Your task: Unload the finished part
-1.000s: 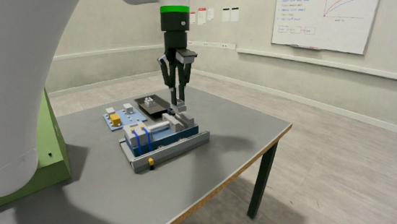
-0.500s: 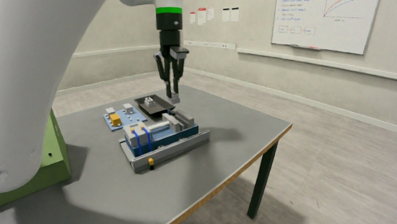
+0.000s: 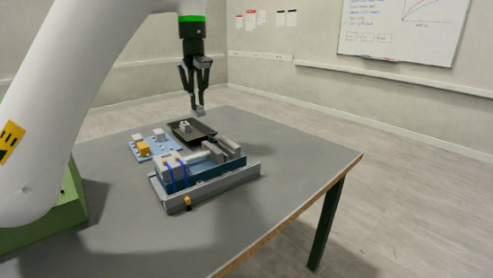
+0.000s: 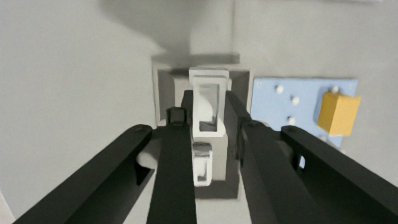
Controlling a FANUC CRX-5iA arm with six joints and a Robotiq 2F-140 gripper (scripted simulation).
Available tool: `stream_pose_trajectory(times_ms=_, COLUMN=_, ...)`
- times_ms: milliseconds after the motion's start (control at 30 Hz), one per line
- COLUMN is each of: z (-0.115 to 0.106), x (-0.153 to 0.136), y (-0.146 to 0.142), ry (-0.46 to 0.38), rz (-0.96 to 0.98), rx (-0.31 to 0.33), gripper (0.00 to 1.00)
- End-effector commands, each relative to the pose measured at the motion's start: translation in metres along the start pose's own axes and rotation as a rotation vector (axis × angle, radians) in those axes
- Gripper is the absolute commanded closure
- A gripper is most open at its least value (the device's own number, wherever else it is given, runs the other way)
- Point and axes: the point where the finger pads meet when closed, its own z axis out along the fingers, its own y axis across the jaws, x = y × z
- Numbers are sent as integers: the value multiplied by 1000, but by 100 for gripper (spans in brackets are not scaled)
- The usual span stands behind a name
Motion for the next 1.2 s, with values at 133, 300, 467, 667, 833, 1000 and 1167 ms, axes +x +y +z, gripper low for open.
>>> stream_pose_trajectory(times_ms=133, z=2, x=-41, y=1, ry=3, rz=-4, rx=0, gripper=90)
stream_pose_trajectory(times_ms=300, z=2, x=-41, y=1, ry=3, rz=-4, rx=0, gripper=90)
stream_pose_trajectory(times_ms=467, z=2, x=-41, y=1, ry=3, rz=-4, rx=0, gripper=90)
stream_pose_trajectory(times_ms=667, z=2, x=-41, y=1, ry=3, rz=-4, rx=0, gripper=90)
stream_pose_trajectory(times_ms=833, z=2, x=-41, y=1, ry=3, rz=-4, rx=0, gripper=90)
stream_pose_trajectory(times_ms=1000, z=2, x=-41, y=1, ry=3, rz=-4, rx=0, gripper=90)
stream_pose_trajectory(times_ms=1167, z=2, x=-41, y=1, ry=3, rz=-4, rx=0, gripper=90)
